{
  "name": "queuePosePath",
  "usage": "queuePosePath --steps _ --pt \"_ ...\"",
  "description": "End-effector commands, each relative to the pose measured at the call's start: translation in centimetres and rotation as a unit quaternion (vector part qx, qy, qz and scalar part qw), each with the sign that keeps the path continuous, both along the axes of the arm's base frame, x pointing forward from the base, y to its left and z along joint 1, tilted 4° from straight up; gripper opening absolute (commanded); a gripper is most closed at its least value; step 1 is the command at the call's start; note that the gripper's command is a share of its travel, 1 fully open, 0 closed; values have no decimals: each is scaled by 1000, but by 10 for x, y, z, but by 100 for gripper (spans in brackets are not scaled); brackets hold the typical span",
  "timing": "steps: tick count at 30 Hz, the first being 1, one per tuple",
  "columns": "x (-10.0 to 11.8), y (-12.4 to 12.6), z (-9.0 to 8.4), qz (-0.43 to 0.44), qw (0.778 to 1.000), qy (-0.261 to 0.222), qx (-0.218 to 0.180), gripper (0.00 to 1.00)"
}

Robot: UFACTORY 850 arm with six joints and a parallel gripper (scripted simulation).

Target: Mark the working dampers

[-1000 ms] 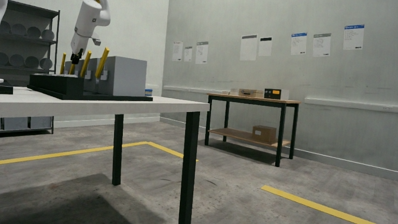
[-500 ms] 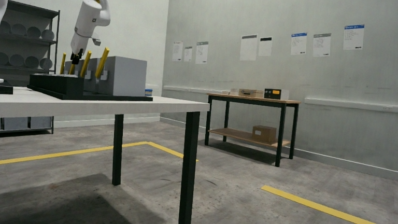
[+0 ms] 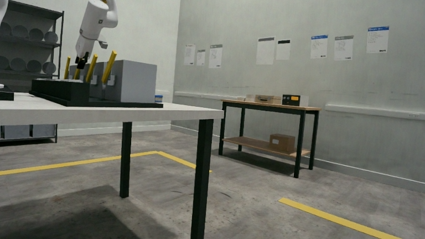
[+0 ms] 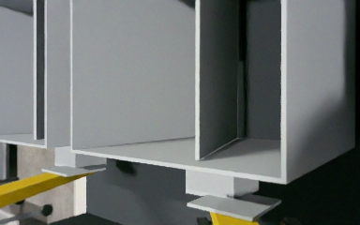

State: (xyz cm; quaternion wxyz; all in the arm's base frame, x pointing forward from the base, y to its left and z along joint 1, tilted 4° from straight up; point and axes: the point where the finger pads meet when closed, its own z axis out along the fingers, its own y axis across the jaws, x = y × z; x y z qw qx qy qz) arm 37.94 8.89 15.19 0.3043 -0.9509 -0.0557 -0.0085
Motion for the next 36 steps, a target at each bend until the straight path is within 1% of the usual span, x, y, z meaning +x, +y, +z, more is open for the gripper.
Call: queuePosePath --steps 1,7,11,15,17,25,29,32,36 --pt "1 0 1 0 1000 -1 0 39" --pt "1 -3 5 0 1000 -1 0 39" --pt "1 -8 12 0 1000 -1 0 39" --pt "1 -16 23 0 1000 -1 0 39" --pt "1 -16 23 0 1000 -1 0 39" --pt "2 -35 49 0 1000 -1 0 39" --pt "2 -41 59 0 1000 -1 0 39" --pt "2 -44 63 0 1000 -1 0 39" --pt "2 -45 64 0 1000 -1 0 39"
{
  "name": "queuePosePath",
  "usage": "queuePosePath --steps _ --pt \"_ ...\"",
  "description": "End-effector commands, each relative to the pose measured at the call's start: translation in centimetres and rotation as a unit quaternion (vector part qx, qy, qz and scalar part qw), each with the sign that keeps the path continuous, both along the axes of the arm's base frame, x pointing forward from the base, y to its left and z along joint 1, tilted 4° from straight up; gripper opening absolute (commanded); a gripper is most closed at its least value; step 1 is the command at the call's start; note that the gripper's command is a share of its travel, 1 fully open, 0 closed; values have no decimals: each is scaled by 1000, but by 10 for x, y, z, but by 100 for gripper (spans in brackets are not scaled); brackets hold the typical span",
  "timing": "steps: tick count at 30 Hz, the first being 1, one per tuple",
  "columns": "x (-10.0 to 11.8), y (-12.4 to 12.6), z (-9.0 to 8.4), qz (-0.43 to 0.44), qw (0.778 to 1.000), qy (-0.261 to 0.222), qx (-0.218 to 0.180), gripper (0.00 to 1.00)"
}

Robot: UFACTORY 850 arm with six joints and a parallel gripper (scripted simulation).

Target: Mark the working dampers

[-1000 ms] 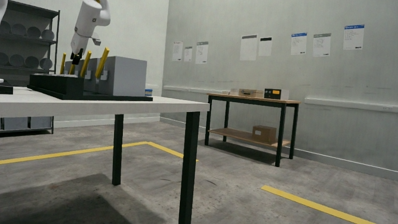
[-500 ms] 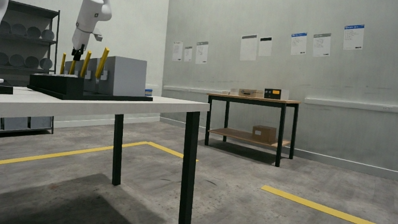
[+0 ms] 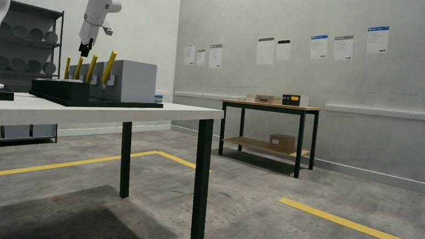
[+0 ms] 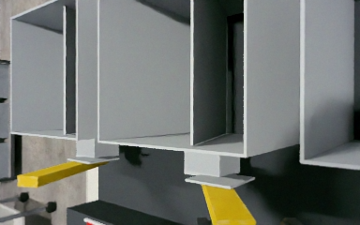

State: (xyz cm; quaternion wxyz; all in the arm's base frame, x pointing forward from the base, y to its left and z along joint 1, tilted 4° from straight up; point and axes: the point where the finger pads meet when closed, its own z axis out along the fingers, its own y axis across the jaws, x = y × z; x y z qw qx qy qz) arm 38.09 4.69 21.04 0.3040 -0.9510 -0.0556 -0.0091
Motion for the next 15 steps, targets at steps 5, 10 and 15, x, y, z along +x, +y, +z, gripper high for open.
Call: queuePosePath --steps 5,10,15 --pt "1 -3 6 0 1000 0 -1 39" --pt "12 11 13 -3 999 -7 -36 39" --pt "25 28 22 -6 997 -13 -78 39"
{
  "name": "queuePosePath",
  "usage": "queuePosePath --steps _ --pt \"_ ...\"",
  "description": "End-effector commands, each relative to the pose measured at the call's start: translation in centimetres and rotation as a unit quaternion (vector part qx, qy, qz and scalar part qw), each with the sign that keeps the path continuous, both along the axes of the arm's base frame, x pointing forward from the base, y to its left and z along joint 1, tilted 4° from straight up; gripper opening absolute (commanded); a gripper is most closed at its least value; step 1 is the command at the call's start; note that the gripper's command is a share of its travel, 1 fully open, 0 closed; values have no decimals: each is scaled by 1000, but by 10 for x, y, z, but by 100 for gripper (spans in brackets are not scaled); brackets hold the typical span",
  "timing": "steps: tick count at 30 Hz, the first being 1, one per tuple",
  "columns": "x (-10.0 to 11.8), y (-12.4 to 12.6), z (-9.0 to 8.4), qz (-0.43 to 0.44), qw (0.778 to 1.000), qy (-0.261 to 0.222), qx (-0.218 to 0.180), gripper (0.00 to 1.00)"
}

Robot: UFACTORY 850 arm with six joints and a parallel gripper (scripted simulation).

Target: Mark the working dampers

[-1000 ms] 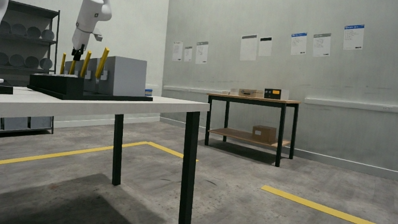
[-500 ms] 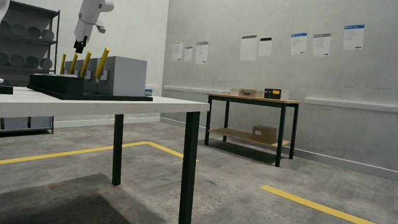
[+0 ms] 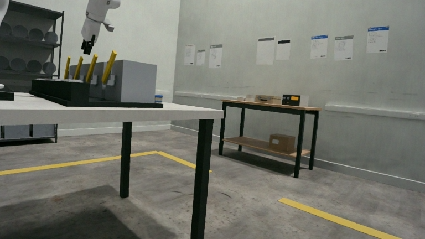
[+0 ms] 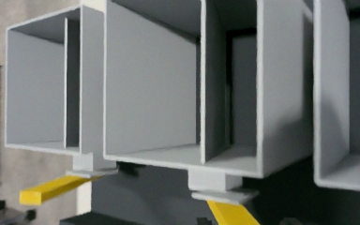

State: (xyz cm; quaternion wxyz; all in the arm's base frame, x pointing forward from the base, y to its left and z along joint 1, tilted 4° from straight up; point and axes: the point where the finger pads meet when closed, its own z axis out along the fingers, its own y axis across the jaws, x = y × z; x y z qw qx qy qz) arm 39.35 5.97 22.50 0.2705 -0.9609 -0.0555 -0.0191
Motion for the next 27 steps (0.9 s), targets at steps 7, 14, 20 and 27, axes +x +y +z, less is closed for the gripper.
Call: queuePosePath --steps 7,14,20,27 --pt "37 43 19 -5 992 -3 -128 39" --pt "54 65 30 -8 983 -10 -184 39" --pt "67 81 38 -12 974 -16 -225 39" --pt "82 99 47 -13 962 -19 -272 39"
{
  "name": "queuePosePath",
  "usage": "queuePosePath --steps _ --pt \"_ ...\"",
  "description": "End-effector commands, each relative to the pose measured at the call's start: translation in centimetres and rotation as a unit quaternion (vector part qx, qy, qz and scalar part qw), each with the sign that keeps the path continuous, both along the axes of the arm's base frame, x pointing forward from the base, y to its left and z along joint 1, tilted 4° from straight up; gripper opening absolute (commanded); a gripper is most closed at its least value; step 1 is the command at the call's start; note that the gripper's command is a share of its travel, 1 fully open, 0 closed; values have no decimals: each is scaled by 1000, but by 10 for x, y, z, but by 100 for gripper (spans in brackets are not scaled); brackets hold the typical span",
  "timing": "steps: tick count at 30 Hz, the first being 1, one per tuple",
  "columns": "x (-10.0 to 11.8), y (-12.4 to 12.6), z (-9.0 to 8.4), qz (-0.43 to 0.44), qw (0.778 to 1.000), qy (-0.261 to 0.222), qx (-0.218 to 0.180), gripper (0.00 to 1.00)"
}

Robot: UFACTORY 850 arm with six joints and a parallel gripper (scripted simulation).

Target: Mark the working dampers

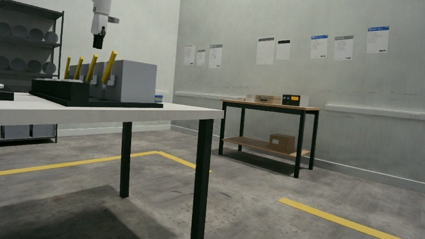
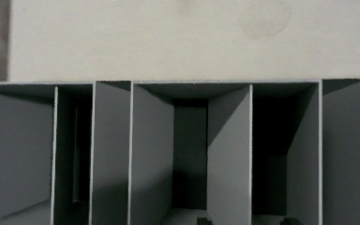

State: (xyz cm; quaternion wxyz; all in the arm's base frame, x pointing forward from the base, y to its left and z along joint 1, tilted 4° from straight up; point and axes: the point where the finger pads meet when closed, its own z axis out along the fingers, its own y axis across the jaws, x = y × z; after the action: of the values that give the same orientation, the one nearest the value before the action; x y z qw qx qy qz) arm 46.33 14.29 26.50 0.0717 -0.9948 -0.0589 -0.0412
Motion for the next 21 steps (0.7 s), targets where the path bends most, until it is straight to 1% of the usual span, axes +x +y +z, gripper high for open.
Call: queuePosePath --steps 1,5,21 --pt "14 18 9 -11 997 11 -82 39" --pt "18 23 11 -13 995 8 -94 39" --pt "18 23 11 -13 995 8 -94 39"
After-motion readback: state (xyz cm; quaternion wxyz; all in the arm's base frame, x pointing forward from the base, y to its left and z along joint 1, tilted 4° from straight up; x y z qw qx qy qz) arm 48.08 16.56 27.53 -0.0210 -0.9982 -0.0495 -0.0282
